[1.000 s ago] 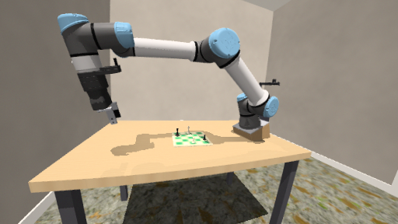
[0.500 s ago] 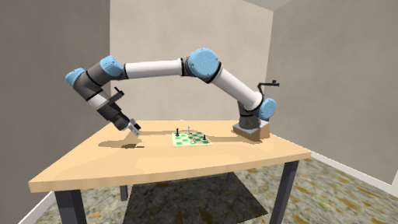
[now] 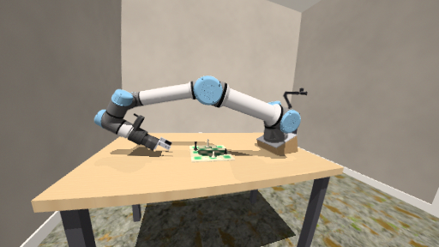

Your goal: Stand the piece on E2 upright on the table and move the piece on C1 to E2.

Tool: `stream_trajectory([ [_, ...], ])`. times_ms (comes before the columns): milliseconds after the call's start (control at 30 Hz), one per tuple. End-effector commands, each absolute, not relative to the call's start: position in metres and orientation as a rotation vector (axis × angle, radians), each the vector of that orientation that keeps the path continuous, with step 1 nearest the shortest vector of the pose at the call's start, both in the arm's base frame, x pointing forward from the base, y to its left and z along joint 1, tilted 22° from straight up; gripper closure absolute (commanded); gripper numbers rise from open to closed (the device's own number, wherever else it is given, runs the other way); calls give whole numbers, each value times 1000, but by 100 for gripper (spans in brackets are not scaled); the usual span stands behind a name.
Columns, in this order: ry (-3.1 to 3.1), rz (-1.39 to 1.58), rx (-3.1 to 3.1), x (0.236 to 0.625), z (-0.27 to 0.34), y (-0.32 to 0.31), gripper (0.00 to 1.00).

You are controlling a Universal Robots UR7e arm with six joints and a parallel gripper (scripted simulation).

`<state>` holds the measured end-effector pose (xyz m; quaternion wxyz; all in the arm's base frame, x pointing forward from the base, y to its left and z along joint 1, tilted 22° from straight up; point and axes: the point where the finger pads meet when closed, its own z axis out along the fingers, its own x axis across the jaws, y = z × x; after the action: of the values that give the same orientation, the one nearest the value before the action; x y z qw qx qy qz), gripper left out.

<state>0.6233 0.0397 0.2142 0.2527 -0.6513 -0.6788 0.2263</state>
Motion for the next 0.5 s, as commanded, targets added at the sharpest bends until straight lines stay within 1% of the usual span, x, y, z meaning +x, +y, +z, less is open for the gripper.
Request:
stream_trajectory([
  [0, -1784, 645, -1715, 615, 208, 28, 0],
  [467, -1777, 646, -1709, 614, 207, 27, 0],
])
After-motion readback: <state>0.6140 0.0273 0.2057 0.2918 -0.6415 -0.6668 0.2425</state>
